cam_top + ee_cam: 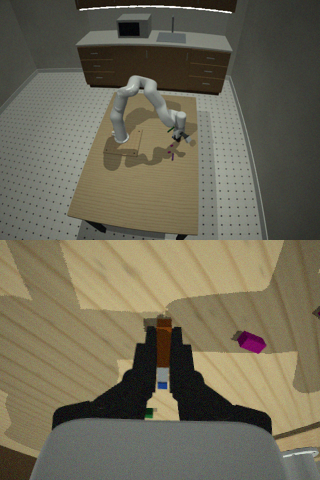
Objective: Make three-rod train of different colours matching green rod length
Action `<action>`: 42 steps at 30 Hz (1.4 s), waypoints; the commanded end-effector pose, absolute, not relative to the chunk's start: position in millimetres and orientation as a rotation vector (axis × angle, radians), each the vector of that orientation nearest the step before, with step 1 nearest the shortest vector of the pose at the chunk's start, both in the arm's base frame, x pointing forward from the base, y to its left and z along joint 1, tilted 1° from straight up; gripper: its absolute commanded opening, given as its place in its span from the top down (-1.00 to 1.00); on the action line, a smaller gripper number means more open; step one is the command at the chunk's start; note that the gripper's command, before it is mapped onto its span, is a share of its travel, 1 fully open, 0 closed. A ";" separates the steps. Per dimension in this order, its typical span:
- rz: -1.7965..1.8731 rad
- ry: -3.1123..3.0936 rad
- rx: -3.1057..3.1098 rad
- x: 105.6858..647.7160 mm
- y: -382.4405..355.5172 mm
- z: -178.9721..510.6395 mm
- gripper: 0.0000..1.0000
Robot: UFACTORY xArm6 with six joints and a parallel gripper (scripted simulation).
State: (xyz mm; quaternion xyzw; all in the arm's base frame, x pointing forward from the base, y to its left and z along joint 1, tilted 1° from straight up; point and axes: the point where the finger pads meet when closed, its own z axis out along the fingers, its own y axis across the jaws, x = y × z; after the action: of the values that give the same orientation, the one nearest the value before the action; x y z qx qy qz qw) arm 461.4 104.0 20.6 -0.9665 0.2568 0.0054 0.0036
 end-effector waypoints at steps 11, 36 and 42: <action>0.011 0.804 -3.027 462.8 104.4 13.3 0.92; 0.011 0.804 -3.027 462.8 104.4 13.1 0.92; 0.011 0.804 -3.027 462.8 104.4 13.1 0.92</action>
State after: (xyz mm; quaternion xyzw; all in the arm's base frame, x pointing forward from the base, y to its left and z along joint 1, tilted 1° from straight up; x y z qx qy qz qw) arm 461.2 104.0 11.5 -0.9665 0.2568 0.0055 0.0036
